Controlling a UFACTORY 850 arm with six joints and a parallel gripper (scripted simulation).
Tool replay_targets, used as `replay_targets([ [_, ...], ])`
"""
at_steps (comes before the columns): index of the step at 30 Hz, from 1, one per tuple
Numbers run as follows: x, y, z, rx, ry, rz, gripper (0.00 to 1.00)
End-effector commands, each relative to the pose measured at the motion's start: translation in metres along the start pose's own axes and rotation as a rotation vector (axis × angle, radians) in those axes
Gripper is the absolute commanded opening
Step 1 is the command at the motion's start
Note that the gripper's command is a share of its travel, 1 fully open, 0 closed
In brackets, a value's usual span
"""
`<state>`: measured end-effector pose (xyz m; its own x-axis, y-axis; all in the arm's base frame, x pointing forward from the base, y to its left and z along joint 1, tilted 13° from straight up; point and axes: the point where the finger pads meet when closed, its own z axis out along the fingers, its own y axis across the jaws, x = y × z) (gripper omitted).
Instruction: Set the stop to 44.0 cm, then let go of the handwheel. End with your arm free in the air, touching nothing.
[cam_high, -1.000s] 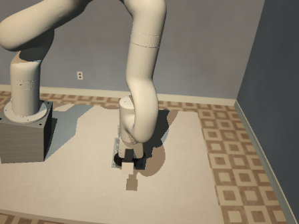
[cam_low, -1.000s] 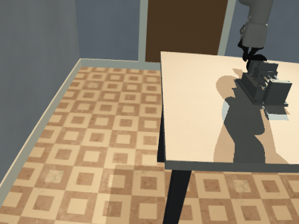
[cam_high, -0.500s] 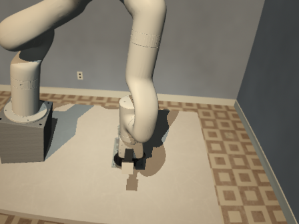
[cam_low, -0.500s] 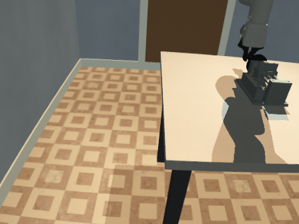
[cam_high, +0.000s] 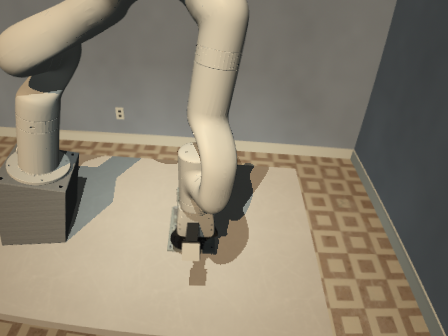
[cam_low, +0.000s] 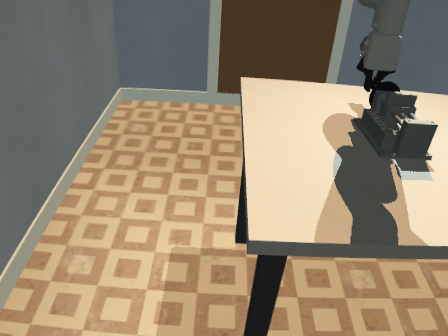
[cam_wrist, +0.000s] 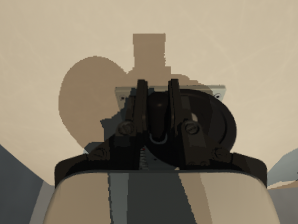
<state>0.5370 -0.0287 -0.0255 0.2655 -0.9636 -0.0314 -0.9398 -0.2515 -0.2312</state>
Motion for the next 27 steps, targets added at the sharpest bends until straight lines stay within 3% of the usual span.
replay_targets([
  [1, 0.0002, 0.0003, -0.0009, 0.000, 0.001, 0.000, 0.06],
  [27, 0.0002, 0.0047, -0.0060, 0.000, 0.001, 0.000, 0.06],
])
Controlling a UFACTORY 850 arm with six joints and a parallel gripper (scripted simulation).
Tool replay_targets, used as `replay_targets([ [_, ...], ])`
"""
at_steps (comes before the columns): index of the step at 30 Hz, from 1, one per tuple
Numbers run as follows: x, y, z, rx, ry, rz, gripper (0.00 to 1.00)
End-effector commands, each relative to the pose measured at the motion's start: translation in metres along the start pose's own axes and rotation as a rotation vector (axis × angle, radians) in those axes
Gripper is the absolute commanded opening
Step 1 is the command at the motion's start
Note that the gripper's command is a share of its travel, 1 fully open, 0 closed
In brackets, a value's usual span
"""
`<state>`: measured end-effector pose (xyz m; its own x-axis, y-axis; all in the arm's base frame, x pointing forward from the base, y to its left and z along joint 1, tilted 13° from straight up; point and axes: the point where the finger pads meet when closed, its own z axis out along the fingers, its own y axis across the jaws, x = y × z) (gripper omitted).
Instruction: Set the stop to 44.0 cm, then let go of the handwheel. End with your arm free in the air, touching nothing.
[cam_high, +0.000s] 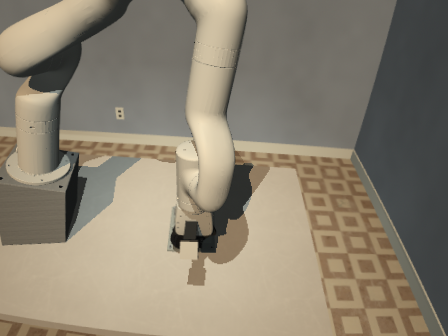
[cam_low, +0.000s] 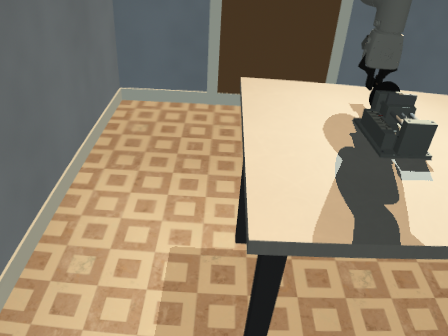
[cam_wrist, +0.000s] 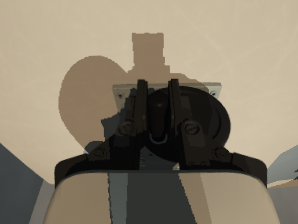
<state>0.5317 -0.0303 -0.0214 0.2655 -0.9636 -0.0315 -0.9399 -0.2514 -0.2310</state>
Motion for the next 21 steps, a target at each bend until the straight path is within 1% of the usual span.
replay_targets([
  [1, 0.0002, 0.0005, -0.0010, 0.000, 0.001, 0.000, 0.06],
  [21, 0.0002, 0.0063, -0.0054, 0.000, 0.001, 0.000, 0.06],
])
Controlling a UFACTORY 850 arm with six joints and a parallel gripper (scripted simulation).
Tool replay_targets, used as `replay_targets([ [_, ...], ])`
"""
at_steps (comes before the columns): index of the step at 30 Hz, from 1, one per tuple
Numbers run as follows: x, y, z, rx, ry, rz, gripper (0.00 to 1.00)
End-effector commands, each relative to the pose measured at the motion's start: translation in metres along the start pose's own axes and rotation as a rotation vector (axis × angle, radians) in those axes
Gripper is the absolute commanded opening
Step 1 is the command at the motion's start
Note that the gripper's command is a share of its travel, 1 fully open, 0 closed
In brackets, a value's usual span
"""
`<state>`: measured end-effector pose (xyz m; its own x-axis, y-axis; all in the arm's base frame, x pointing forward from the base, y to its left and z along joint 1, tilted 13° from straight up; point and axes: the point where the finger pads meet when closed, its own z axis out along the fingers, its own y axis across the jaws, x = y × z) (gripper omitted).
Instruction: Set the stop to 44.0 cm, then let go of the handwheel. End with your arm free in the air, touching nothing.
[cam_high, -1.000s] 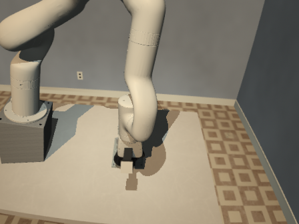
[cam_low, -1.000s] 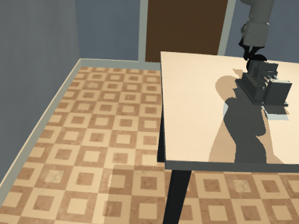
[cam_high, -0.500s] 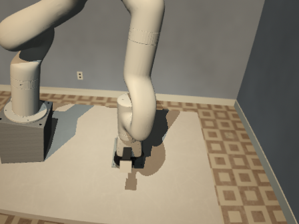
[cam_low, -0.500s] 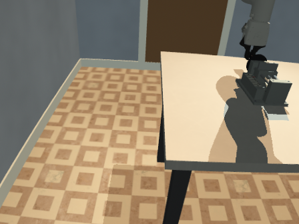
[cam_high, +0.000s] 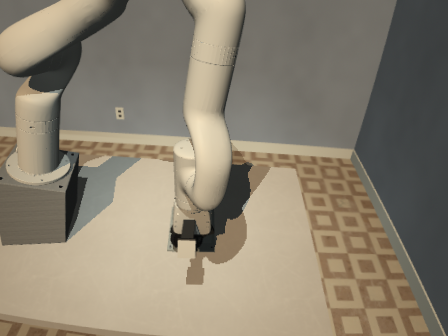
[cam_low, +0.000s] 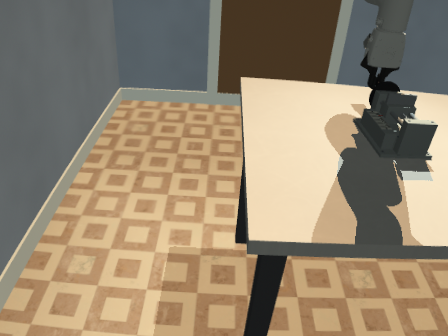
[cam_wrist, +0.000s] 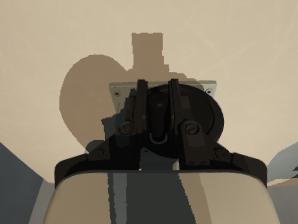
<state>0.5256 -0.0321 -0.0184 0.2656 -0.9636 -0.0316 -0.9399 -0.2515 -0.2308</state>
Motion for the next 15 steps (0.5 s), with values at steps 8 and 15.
replay_targets([
  [8, 0.0002, 0.0036, -0.0025, 0.000, 0.001, 0.000, 0.06],
  [15, 0.0002, 0.0055, -0.0033, 0.000, 0.001, 0.000, 0.06],
])
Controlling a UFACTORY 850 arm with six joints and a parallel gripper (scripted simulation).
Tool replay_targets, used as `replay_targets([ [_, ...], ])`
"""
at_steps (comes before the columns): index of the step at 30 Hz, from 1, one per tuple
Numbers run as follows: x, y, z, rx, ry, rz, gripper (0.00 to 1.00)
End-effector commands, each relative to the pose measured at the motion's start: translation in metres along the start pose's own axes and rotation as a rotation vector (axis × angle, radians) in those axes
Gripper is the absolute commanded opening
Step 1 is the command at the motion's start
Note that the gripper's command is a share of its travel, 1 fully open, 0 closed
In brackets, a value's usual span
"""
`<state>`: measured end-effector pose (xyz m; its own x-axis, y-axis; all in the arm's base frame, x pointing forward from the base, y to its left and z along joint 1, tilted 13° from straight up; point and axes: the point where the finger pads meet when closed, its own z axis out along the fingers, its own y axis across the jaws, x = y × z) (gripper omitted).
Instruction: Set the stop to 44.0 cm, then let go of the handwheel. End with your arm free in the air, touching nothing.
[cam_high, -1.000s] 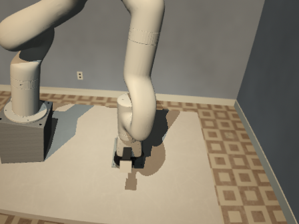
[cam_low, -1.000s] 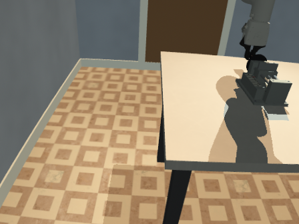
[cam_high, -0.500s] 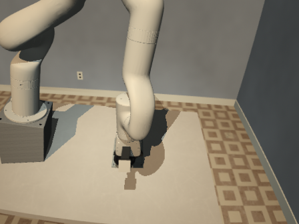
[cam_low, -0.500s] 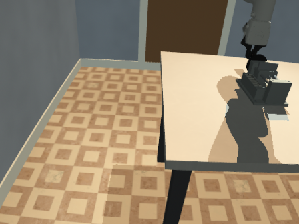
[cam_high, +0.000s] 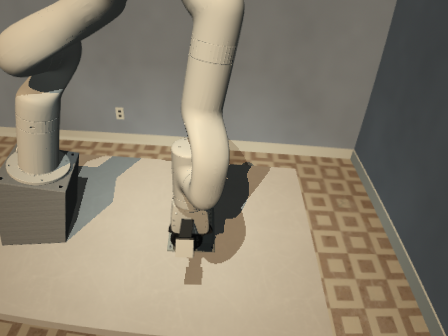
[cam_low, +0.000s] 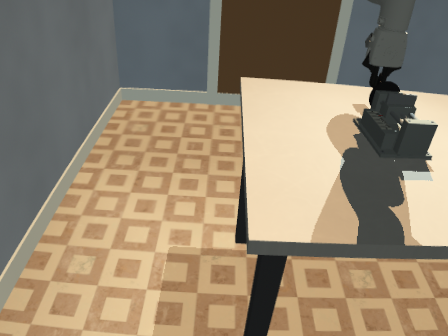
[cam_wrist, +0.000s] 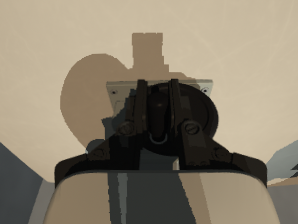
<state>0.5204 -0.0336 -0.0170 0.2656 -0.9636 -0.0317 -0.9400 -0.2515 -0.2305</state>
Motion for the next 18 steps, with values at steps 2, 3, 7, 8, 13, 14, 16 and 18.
replay_targets([
  [2, 0.0002, 0.0014, -0.0011, 0.001, 0.001, 0.000, 0.06],
  [3, 0.0002, 0.0018, -0.0013, 0.001, 0.001, 0.000, 0.06],
  [7, 0.0002, 0.0034, -0.0018, 0.001, 0.001, 0.000, 0.06],
  [8, 0.0002, 0.0038, -0.0019, 0.001, 0.001, 0.000, 0.06],
  [13, 0.0002, 0.0059, -0.0024, 0.001, 0.001, 0.000, 0.06],
  [14, 0.0002, 0.0059, -0.0024, 0.001, 0.001, 0.000, 0.06],
  [16, 0.0002, 0.0063, -0.0025, 0.001, 0.001, 0.000, 0.06],
  [18, 0.0002, 0.0072, -0.0028, 0.001, 0.001, 0.000, 0.06],
])
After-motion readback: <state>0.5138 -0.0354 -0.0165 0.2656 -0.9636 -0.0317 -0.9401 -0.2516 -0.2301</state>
